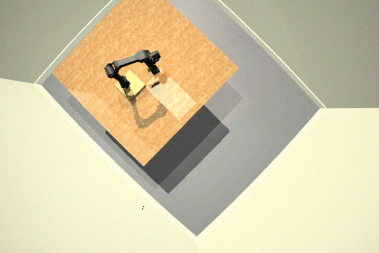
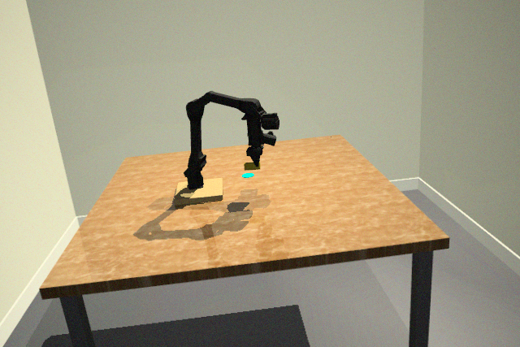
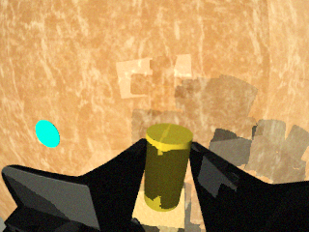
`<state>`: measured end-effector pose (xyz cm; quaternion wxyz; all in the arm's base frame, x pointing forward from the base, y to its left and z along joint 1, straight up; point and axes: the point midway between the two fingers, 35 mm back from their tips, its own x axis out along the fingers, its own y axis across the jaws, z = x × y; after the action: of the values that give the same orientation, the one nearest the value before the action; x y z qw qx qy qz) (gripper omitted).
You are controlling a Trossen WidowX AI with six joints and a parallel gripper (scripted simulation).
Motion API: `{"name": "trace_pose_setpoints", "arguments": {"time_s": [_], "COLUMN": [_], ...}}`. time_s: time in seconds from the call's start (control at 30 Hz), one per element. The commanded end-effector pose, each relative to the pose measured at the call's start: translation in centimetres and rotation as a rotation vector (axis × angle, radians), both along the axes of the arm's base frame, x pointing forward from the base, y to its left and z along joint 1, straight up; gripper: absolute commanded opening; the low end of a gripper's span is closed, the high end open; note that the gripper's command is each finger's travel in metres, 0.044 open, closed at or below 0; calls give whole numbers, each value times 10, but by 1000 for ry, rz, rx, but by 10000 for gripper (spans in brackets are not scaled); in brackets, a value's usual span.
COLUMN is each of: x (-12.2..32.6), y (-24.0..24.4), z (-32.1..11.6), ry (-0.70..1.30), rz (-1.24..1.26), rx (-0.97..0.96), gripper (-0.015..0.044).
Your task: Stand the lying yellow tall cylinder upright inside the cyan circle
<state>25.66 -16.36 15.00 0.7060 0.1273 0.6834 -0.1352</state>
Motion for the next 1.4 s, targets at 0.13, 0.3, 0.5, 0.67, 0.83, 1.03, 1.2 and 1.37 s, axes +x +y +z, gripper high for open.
{"name": "trace_pose_setpoints", "arguments": {"time_s": [0.13,0.3,0.5,0.67,0.83,1.03,1.2,1.37], "x": [9,15,20,24,27,29,30,30], "y": [24,39,57,73,89,107,123,139], "z": [2,3,4,5,6,7,8,9], "ry": [4,5,5,6,6,7,7,8], "rz": [140,226,329,415,501,604,690,776], "rx": [-3,-4,-5,-6,-7,-8,-10,-11], "gripper": [105,105,105,105,105,105,105,105]}}
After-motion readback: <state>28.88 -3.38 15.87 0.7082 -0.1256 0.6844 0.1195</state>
